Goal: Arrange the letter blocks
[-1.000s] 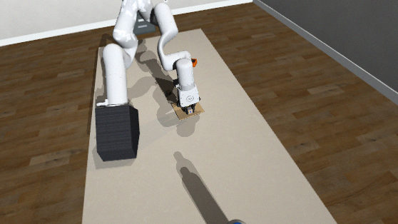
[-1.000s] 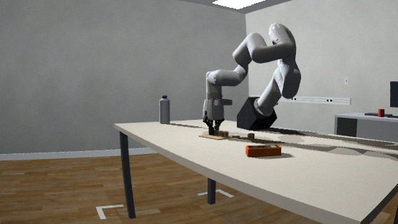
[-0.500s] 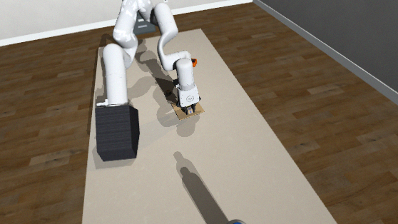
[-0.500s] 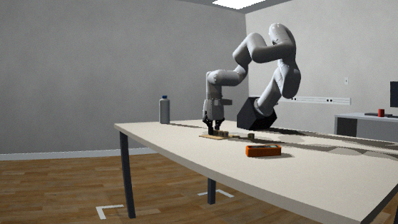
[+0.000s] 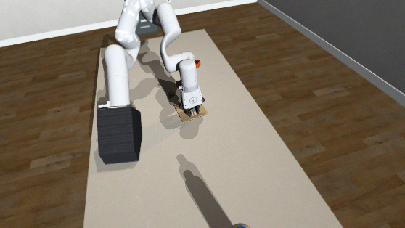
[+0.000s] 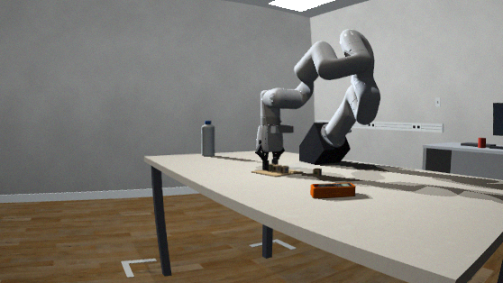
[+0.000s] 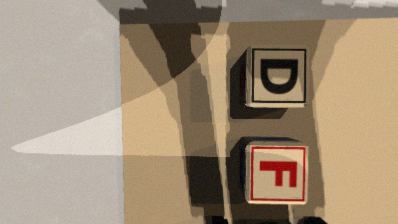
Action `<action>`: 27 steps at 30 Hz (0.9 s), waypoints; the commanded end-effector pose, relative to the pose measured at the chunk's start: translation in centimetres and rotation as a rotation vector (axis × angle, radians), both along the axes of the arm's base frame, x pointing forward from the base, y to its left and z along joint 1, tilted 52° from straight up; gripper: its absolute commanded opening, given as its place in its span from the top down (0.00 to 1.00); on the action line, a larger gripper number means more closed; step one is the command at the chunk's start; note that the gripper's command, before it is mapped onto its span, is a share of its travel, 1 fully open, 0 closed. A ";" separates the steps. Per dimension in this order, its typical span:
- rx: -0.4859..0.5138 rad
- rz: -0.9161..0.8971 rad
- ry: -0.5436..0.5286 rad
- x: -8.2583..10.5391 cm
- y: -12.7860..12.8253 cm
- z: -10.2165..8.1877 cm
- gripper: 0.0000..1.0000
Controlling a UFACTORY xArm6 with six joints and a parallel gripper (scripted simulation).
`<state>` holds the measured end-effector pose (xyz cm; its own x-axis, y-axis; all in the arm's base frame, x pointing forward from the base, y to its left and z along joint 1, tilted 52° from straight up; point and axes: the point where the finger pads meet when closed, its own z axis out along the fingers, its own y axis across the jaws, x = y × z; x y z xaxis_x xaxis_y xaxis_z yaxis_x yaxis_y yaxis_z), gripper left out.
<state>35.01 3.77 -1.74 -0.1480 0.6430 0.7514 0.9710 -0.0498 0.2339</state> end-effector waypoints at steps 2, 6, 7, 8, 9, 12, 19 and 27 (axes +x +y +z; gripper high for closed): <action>-0.001 -0.002 -0.002 0.1 -0.2 0.1 0.57; -0.001 -0.002 -0.002 0.0 -0.7 0.5 0.57; -0.002 -0.002 -0.002 -0.1 -0.9 0.7 0.57; -0.002 -0.002 -0.002 -0.2 -1.2 0.9 0.57; -0.002 -0.002 -0.002 -0.2 -1.5 1.1 0.57; -0.002 -0.002 -0.002 -0.5 -2.6 2.0 0.57; -0.002 -0.002 -0.002 -1.0 -4.7 3.7 0.57; -0.002 -0.002 -0.002 -1.6 -6.9 5.5 0.57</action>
